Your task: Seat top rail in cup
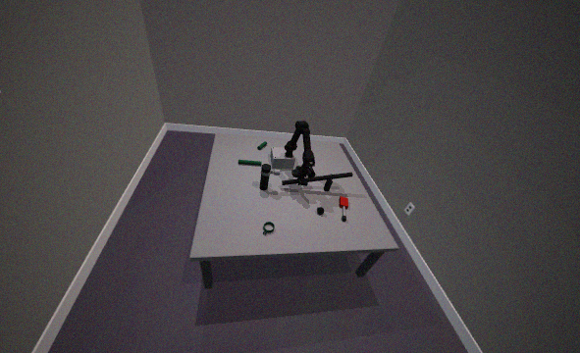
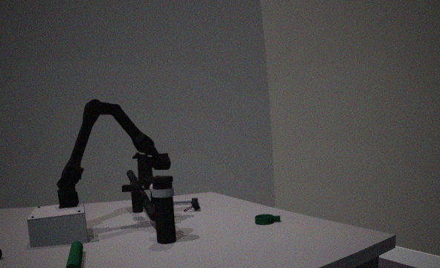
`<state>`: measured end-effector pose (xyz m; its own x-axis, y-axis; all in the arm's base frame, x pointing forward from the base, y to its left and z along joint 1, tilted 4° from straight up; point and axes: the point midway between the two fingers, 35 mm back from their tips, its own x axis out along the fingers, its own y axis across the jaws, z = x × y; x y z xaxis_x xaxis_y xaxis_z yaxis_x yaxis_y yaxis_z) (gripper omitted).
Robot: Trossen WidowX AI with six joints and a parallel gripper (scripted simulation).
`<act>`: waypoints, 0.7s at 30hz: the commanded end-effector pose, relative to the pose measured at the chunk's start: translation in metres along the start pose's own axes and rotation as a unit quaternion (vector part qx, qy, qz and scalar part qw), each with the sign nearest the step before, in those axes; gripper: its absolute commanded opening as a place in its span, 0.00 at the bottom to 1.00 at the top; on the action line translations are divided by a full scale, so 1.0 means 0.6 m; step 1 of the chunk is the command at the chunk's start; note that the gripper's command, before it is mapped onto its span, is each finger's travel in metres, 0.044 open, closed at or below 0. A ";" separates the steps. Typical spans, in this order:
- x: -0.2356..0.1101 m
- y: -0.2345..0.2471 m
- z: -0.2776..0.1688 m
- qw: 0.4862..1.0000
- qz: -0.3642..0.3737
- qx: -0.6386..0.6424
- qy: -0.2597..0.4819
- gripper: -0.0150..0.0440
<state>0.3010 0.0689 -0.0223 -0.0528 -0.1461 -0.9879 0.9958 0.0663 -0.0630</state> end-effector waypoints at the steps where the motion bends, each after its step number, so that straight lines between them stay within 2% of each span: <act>1: -0.044 0.006 0.013 0.999 0.012 0.003 -0.045 0.25; 8: -0.110 -0.002 0.039 0.992 0.017 0.007 -0.124 0.25; 21: -0.102 -0.005 0.034 0.993 0.011 0.007 -0.115 0.25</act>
<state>0.3028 0.0573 0.0419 -0.0147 -0.3685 -0.9295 0.9976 0.0581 -0.0388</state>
